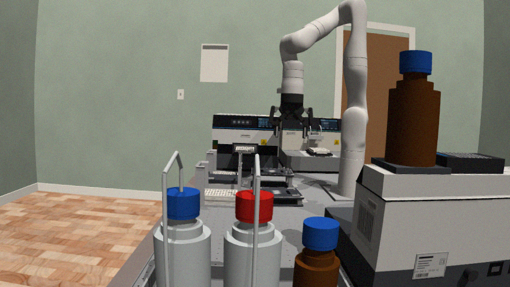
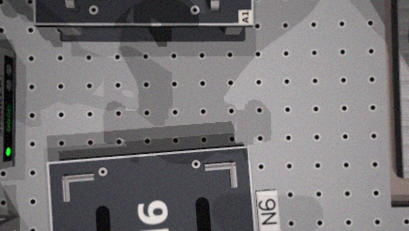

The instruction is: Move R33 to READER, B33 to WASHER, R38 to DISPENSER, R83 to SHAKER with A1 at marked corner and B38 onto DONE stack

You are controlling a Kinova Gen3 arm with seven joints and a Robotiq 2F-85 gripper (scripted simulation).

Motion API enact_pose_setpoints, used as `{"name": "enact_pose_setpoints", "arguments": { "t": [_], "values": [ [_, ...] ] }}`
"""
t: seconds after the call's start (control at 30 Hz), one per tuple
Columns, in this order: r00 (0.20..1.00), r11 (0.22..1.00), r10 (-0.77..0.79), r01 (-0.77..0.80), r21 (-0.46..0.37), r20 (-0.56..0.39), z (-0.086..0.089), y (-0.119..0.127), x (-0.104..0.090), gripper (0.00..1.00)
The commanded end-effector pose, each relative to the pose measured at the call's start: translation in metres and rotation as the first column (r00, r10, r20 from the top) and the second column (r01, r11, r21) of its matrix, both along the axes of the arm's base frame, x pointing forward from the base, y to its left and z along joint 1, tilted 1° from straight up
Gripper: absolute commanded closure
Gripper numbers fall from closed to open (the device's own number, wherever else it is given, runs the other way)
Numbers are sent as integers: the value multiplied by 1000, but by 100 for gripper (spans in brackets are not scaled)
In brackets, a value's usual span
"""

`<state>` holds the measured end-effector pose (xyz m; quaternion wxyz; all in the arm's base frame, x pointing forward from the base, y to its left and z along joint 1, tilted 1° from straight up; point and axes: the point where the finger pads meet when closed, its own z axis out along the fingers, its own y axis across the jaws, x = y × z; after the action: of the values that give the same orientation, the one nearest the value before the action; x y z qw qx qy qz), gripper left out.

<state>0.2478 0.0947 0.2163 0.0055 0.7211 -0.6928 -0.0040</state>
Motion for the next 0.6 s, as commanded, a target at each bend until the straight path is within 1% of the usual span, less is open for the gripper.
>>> {"name": "enact_pose_setpoints", "arguments": {
  "t": [0.0, 0.07, 0.13, 0.57],
  "values": [
    [1000, 1000, 5, -5, 4, 0, -1, 14, -7, 0],
    [1000, 1000, 6, -6, 2, 1, -1, 20, -9, 0],
    [1000, 1000, 6, -6, 2, 1, -1, 20, -9, 0],
    [1000, 1000, 10, -10, -1, 2, 1, 56, -25, 0]
  ]
}}
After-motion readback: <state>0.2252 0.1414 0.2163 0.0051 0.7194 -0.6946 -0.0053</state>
